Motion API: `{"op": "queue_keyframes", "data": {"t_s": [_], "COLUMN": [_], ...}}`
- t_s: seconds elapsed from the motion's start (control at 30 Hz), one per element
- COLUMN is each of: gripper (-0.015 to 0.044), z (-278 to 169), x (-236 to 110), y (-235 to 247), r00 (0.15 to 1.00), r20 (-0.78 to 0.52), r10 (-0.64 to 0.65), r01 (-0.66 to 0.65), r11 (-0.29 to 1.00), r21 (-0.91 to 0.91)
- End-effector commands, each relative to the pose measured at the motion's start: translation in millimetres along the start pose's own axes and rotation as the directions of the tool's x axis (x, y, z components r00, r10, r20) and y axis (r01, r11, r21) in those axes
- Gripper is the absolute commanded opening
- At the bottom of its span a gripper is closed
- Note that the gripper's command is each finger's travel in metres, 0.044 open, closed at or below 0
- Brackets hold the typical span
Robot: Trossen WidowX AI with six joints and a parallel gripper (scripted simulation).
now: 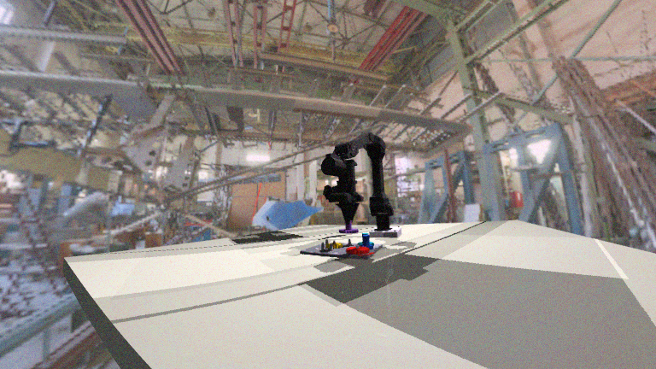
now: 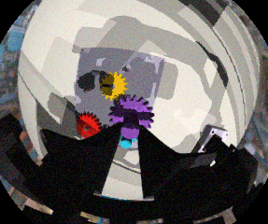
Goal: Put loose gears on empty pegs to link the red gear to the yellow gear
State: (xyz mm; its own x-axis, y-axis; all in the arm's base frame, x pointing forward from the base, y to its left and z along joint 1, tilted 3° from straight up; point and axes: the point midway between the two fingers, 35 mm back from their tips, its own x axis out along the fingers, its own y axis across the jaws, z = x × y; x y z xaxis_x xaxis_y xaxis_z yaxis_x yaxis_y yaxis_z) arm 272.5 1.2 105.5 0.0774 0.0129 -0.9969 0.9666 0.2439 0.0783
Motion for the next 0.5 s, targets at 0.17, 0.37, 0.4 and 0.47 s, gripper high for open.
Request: {"op": "queue_keyframes", "data": {"t_s": [0.17,0.37,0.4,0.47], "gripper": [0.0,0.0,0.0,0.0], "z": [-0.2,-0.5,-0.6,-0.8], "x": [14.3,23.1,24.6,27.7], "y": [-1.3,-0.7,-0.7,-0.7], "r00": [1.0,1.0,1.0,1.0], "r20": [-0.004,-0.004,-0.004,-0.004], "r10": [-0.003,-0.003,-0.003,-0.003], "r01": [0.003,0.004,0.004,0.004], "r11": [1.0,1.0,0.999,0.997], "r21": [-0.031,0.031,0.046,0.079]}}
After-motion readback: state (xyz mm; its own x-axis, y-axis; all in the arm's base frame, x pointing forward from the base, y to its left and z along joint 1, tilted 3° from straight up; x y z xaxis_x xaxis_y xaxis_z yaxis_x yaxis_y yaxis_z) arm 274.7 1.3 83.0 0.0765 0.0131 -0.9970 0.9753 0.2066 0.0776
